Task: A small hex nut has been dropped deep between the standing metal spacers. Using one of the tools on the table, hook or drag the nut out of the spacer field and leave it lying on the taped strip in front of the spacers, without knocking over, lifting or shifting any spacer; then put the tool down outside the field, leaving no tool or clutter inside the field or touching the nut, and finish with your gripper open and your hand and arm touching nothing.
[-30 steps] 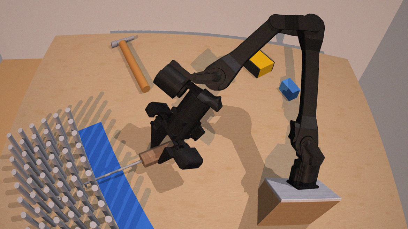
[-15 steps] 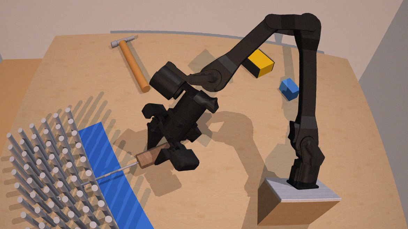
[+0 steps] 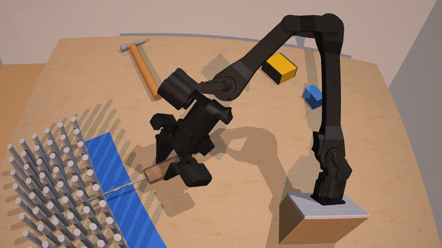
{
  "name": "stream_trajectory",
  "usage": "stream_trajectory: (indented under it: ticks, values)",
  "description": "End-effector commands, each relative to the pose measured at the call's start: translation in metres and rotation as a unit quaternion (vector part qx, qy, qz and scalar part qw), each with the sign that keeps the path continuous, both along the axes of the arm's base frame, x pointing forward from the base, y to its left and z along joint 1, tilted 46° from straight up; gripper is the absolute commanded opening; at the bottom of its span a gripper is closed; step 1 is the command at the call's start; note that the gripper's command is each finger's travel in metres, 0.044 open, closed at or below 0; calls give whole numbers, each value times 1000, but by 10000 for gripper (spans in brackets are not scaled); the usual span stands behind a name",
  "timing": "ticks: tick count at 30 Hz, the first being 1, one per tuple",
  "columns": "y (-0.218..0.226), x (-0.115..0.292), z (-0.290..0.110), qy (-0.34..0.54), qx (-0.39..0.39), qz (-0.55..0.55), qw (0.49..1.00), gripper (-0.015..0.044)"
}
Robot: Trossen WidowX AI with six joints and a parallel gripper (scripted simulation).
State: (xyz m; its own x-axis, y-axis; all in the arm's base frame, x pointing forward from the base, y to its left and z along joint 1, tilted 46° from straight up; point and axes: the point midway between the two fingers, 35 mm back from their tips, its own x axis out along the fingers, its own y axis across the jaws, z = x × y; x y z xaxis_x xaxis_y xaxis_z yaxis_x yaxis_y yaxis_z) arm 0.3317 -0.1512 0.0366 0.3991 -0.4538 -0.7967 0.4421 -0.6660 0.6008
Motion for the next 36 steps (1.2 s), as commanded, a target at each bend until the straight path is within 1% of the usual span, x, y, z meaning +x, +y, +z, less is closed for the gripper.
stream_trajectory:
  ticks: [1, 36]
  values:
    - [1, 6, 2, -7, -1, -1, 1000, 0]
    - [6, 27, -7, -7, -1, -1, 1000, 0]
